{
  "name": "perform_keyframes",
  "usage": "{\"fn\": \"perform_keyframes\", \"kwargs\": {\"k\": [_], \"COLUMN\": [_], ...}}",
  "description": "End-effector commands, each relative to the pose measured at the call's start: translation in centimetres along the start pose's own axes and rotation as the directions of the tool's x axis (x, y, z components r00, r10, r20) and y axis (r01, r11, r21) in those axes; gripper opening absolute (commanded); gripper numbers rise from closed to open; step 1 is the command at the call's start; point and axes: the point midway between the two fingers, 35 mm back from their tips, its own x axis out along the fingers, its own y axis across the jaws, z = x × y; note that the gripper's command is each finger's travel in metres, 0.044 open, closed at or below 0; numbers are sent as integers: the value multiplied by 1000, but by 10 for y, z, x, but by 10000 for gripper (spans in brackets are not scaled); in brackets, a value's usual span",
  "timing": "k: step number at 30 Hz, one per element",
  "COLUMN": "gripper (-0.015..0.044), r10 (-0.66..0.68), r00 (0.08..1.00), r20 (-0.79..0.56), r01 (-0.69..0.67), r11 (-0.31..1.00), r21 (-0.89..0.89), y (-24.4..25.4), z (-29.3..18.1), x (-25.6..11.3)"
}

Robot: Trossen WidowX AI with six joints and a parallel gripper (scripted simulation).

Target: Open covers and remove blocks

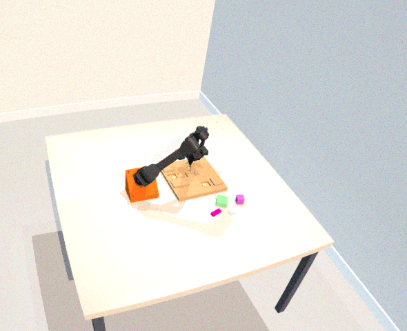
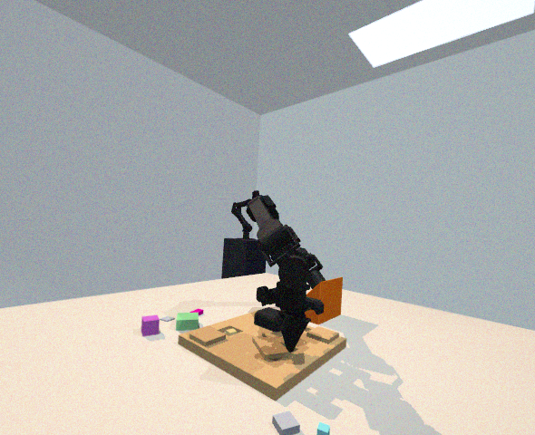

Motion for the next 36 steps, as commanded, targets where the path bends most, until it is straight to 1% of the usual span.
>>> {"fn": "perform_keyframes", "kwargs": {"k": [1,36], "gripper": [0,0], "r10": [-4,-3], "r00": [1000,1000], "r20": [6,7], "r01": [4,3], "r11": [1000,1000], "r21": [-5,-4], "y": [5,41], "z": [2,17], "x": [3,3]}}
